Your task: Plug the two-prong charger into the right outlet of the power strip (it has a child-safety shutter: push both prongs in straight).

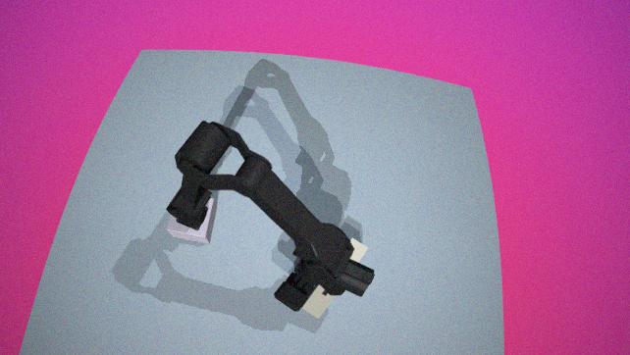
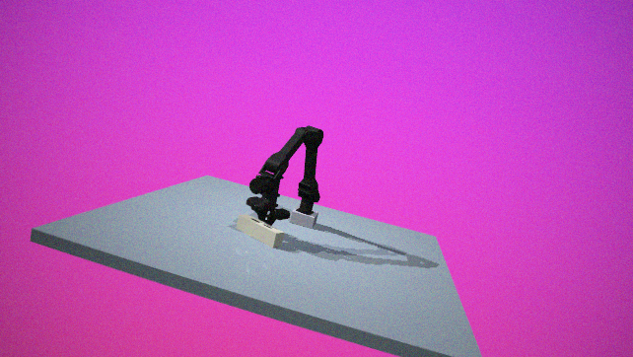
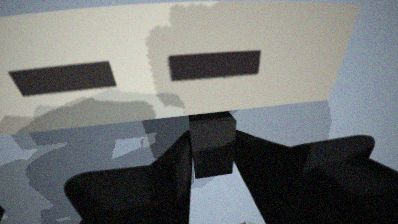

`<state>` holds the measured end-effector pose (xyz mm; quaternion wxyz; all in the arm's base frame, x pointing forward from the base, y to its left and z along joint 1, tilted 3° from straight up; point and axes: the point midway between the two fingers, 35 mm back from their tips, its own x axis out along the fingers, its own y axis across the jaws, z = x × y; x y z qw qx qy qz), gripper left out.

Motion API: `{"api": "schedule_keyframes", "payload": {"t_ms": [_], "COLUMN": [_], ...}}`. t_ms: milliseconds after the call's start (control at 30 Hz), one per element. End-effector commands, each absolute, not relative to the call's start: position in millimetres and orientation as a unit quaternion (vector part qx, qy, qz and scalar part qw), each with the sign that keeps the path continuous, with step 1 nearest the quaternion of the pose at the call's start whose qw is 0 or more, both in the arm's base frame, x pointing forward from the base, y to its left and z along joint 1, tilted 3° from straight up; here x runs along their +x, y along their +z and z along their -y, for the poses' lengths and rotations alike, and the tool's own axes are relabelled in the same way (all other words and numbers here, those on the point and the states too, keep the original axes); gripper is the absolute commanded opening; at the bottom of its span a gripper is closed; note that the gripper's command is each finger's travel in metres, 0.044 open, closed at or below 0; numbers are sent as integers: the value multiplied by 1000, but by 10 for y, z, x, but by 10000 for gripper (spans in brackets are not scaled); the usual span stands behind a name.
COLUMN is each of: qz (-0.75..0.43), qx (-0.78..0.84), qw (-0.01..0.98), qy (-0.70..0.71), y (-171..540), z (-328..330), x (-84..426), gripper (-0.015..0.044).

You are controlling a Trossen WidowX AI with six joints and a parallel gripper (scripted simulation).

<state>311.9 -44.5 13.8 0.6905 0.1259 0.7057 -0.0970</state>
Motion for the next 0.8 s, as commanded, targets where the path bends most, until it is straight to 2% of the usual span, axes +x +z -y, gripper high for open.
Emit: {"api": "schedule_keyframes", "payload": {"t_ms": [0, 767], "qz": [-705, -705], "qx": [127, 127], "qw": [691, 691], "qy": [-95, -95], "y": [143, 150], "z": [443, 465], "x": [3143, 3209], "gripper": [0, 0]}}
